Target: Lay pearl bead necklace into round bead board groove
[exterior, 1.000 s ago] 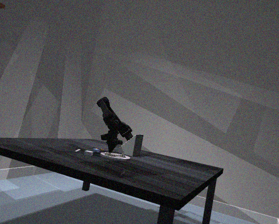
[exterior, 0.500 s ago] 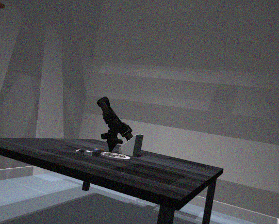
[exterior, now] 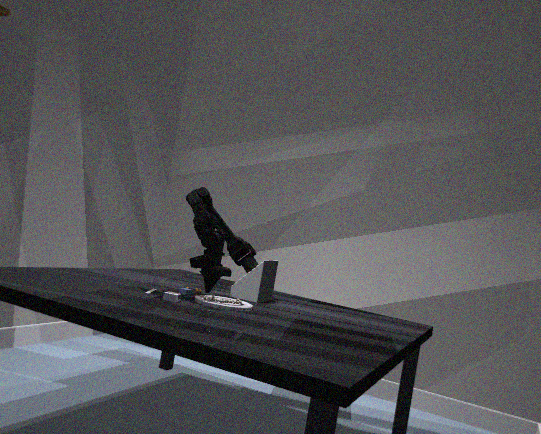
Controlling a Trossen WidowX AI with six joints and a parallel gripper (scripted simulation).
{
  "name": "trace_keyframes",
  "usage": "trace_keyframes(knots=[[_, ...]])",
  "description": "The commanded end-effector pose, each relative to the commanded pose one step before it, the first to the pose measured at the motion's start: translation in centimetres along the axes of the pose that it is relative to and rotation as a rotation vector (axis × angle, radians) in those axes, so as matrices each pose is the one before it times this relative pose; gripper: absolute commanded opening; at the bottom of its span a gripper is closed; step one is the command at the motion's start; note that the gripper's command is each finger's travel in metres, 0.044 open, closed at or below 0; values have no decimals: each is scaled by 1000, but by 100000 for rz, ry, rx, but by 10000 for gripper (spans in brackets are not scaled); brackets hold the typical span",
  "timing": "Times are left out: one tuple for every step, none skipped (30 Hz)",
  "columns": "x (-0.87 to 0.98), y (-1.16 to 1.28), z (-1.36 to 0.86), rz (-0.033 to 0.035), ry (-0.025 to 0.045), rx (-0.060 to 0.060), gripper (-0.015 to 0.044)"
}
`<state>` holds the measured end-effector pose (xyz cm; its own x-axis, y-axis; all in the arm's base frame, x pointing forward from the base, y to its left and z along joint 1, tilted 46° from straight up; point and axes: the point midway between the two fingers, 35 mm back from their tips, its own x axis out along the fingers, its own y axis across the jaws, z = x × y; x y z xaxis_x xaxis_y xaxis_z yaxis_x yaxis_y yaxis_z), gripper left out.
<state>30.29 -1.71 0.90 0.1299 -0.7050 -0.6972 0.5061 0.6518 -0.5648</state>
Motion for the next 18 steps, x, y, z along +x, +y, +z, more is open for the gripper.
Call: trace_keyframes(knots=[[143,-218,-161,-739,7,-749,0],[24,0,0,0,0,0,0],[73,1,1,0,0,0,0],[122,2,1,0,-1,0,0],[155,1,1,-2,-2,0,0],[156,0,1,-3,-2,0,0],[156,-1,0,-4,-3,0,0],[156,-2,0,-6,-4,0,0],[155,-3,-1,-7,-4,0,0],[154,-4,-1,-8,-5,0,0],[120,-3,-1,-7,-4,0,0],[72,-2,-1,-5,-3,0,0],[24,-1,0,-2,-1,0,0],[0,0,0,0,0,0,0],[0,0,0,0,0,0,0],[0,0,0,0,0,0,0],[-238,195,196,870,-103,778,26],[0,0,0,0,0,0,53]])
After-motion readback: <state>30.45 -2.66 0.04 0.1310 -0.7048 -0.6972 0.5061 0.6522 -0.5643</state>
